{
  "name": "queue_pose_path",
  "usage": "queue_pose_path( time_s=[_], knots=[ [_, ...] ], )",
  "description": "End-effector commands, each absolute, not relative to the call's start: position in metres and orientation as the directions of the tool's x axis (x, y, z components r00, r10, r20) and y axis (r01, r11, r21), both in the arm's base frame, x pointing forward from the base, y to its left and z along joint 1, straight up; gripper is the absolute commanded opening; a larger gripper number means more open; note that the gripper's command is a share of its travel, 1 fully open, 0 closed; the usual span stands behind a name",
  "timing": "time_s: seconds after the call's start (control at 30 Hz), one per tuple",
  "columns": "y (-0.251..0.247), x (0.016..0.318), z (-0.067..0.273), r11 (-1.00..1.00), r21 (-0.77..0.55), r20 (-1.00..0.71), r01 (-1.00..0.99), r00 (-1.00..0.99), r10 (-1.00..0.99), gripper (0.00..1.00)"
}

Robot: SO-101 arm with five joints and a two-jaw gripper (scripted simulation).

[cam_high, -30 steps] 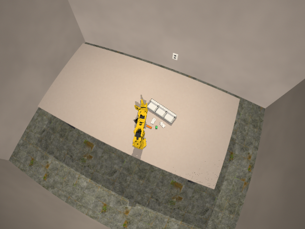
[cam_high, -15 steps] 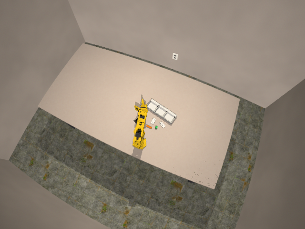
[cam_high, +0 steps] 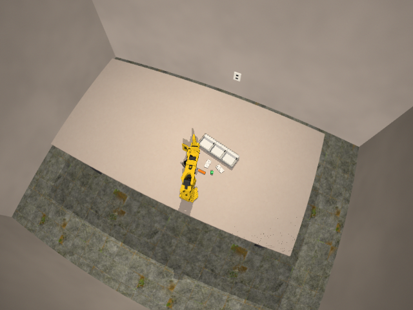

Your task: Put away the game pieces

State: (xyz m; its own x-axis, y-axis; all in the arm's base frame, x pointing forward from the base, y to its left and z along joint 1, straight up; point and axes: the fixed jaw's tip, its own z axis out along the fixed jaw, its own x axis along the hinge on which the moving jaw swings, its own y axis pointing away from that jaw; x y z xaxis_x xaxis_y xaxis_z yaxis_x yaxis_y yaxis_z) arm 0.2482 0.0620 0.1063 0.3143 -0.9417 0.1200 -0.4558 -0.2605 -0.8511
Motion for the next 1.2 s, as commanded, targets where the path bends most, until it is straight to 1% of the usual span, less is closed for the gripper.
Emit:
queue_pose_path(
  time_s=[0.0, 0.37, 0.4, 0.93, 0.97, 1.17],
  knots=[
    [0.062, 0.248, 0.111, -0.243, -0.854, 0.104, -0.46, 0.306, -0.946, 1.0],
    [0.062, 0.245, 0.112, -0.222, -0.839, 0.077, -0.497, 0.295, -0.952, 1.0],
    [0.06, 0.24, 0.099, -0.243, -0.807, 0.083, -0.538, 0.305, -0.949, 1.0],
    [0.059, 0.234, 0.112, -0.216, -0.776, 0.048, -0.593, 0.286, -0.957, 1.0],
    [0.058, 0.23, 0.096, -0.237, -0.736, 0.053, -0.634, 0.295, -0.954, 1.0],
    [0.057, 0.226, 0.1, -0.228, -0.712, 0.04, -0.664, 0.286, -0.957, 1.0]
  ],
)
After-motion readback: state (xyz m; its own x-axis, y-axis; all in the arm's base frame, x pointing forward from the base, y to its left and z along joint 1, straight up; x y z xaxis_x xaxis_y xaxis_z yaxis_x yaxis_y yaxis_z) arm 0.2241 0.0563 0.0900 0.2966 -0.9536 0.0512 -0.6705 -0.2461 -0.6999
